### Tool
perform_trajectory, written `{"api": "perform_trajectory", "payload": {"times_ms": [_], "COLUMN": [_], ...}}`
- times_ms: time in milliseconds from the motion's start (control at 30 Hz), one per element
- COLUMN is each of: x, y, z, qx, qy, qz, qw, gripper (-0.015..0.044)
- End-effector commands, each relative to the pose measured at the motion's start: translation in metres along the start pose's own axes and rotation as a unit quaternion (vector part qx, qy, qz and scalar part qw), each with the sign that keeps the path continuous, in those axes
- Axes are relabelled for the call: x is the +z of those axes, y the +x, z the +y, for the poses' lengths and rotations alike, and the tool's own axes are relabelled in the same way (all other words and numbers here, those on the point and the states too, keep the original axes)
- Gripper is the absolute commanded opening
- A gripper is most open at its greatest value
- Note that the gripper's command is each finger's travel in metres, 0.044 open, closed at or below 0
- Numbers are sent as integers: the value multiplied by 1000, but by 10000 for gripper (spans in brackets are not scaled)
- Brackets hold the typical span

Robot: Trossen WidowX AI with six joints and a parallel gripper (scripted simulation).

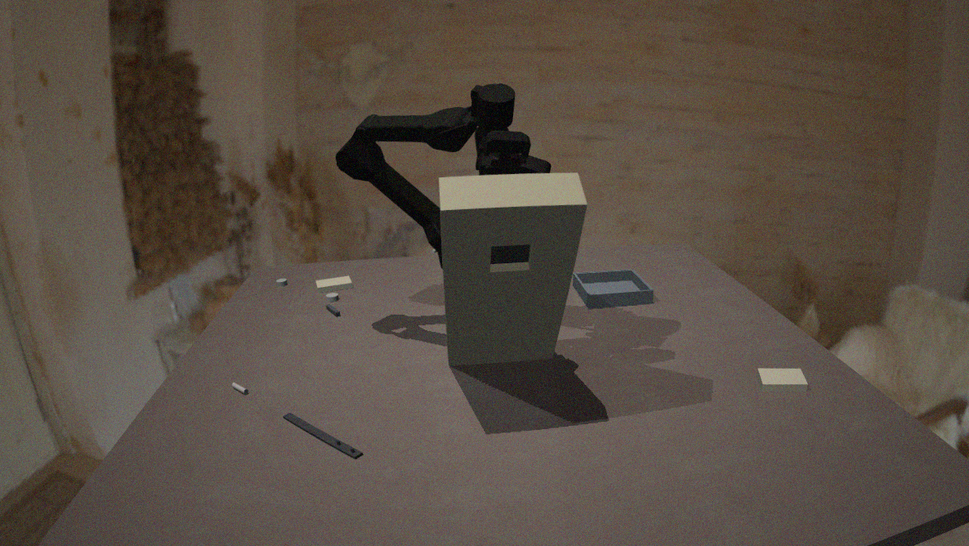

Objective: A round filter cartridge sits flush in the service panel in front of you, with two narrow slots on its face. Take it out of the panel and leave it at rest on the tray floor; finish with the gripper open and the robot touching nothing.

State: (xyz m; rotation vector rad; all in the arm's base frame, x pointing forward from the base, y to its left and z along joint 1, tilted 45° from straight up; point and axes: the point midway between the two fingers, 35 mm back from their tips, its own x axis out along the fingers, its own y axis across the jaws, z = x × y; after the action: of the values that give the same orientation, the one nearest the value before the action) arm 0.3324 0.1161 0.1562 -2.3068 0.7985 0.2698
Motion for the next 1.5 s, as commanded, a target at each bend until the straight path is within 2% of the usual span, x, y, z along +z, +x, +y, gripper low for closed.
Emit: {"api": "perform_trajectory", "payload": {"times_ms": [0,1467], "x": [1,1], "y": [1,18], "z": [0,0], "qx": [1,0], "qy": [-3,-3], "qz": [-2,-1], "qw": [1000,1000], "gripper": [114,114]}}
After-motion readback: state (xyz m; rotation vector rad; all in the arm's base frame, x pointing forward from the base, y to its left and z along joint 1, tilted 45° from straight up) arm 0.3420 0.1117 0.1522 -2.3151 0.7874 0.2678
